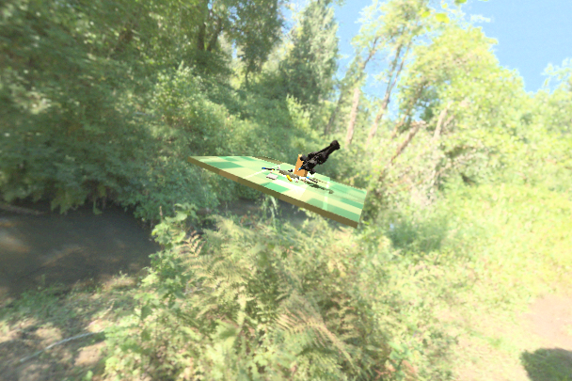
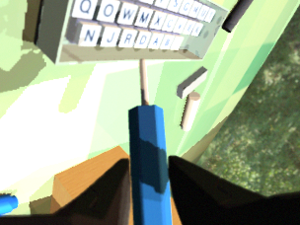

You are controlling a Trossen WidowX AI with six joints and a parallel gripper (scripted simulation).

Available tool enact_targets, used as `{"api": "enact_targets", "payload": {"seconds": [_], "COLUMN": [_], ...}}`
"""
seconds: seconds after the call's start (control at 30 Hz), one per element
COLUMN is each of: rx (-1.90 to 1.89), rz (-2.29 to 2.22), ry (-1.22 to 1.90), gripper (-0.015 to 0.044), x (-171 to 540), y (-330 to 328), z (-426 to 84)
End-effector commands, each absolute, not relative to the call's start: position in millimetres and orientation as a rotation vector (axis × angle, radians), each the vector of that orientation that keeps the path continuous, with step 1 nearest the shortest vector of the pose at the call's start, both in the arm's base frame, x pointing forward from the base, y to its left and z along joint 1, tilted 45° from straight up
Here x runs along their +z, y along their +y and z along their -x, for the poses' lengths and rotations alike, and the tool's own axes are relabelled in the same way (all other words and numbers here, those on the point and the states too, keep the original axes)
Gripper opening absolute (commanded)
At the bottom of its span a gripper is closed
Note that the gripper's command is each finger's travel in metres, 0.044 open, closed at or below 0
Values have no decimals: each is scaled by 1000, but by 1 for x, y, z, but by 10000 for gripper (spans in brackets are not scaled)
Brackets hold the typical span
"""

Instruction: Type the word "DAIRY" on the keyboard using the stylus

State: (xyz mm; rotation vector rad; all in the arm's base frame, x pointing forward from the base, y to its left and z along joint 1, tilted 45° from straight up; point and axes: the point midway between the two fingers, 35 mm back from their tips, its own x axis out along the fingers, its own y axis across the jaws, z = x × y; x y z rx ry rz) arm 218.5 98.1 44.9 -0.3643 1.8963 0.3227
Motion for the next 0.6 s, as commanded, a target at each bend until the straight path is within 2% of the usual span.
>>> {"api": "enact_targets", "payload": {"seconds": [0.0,0.57], "rx": [413,889], "rz": [449,794], "ry": [1909,1893], "gripper": [0,0], "x": [40,24], "y": [90,56], "z": [-224,-245]}}
